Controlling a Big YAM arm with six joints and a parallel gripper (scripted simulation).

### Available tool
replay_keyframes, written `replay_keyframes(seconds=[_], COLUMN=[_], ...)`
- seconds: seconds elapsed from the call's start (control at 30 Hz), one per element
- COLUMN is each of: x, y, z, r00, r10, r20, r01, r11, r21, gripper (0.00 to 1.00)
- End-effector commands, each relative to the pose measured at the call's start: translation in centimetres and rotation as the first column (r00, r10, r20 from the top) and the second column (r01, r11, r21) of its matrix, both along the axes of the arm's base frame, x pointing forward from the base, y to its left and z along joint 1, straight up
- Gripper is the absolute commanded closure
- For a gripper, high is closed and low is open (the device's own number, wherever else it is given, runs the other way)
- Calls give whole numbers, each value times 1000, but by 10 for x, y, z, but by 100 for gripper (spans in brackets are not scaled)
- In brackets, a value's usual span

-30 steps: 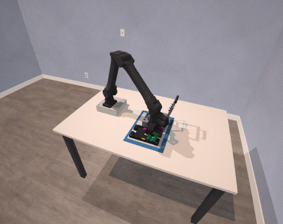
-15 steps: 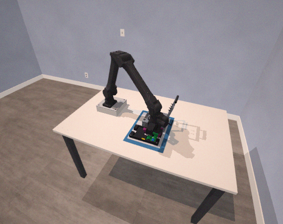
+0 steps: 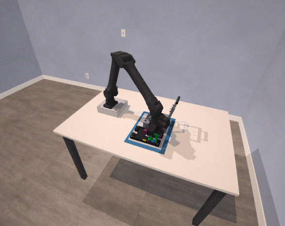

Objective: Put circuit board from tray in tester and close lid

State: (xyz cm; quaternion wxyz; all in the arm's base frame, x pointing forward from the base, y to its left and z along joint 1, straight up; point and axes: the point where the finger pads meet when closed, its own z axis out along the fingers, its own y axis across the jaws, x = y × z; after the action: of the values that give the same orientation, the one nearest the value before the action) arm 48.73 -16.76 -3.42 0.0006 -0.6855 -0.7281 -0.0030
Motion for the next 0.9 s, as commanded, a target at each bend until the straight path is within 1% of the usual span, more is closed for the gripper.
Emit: replay_keyframes(seconds=[0.0,0.87], x=[7,6], y=[7,7], z=[3,0], r00=[1000,1000], r10=[5,5], r20=[22,17], r01=[-5,-5], r11=[1000,1000], r21=[-8,-6], gripper=[8,8])
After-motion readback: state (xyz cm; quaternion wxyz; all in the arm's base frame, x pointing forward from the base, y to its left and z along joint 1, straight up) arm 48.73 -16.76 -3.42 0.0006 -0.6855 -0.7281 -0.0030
